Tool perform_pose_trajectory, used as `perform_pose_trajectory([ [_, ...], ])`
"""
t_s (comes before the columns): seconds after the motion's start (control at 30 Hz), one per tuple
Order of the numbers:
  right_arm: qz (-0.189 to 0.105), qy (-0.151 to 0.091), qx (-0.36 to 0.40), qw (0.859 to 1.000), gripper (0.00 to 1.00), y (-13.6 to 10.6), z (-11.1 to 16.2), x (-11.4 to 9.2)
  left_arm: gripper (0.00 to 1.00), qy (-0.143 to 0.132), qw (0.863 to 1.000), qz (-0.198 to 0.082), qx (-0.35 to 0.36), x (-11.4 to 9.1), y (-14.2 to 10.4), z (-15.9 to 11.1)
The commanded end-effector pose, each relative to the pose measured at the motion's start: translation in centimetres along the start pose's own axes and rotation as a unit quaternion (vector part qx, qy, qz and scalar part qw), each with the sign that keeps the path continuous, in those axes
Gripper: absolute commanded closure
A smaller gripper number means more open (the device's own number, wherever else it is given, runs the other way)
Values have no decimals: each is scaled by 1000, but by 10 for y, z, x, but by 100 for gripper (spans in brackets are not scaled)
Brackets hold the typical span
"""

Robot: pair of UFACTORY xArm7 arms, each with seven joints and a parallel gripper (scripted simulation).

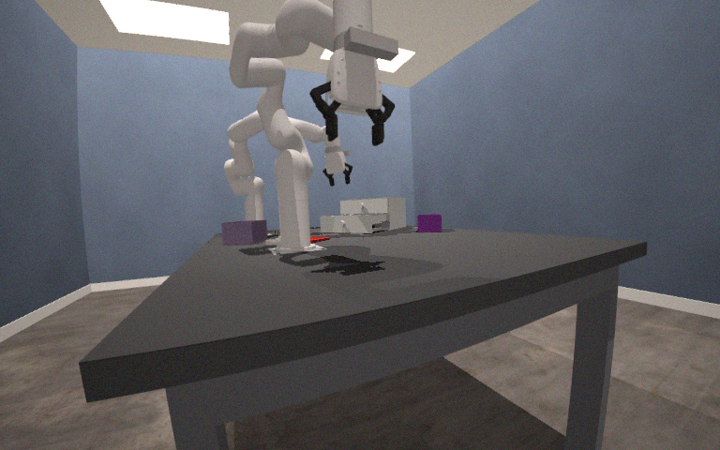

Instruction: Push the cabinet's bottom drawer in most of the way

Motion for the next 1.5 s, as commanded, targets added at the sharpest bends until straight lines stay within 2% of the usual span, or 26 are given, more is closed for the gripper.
perform_pose_trajectory([
  [0.0,-6,5,9,1000,0,-4,20,1,0,-1,1000,1,0,-1,0,0],
  [0.33,-13,10,19,1000,0,-10,41,3,0,-1,1000,1,0,-1,0,0],
  [0.63,-14,11,20,1000,0,-10,43,4,0,-1,1000,1,0,-1,0,0],
  [0.7,-14,11,20,1000,0,-10,42,4,0,-1,1000,-2,11,5,-10,9],
  [1.1,-14,11,20,1000,0,-10,42,4,0,1,999,-8,38,20,-39,28],
  [1.47,-14,11,20,1000,0,-10,42,4,0,1,999,-9,41,21,-42,30],
])
Point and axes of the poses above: on each arm, the point where the finger pads meet when closed, its own x axis out along the fingers, its own z axis across the jaws, y = z × x, the point moved 7 cm from there along -x, back along the fingers, and after that the axes turned 10 degrees about x, right-handed, at the moved point
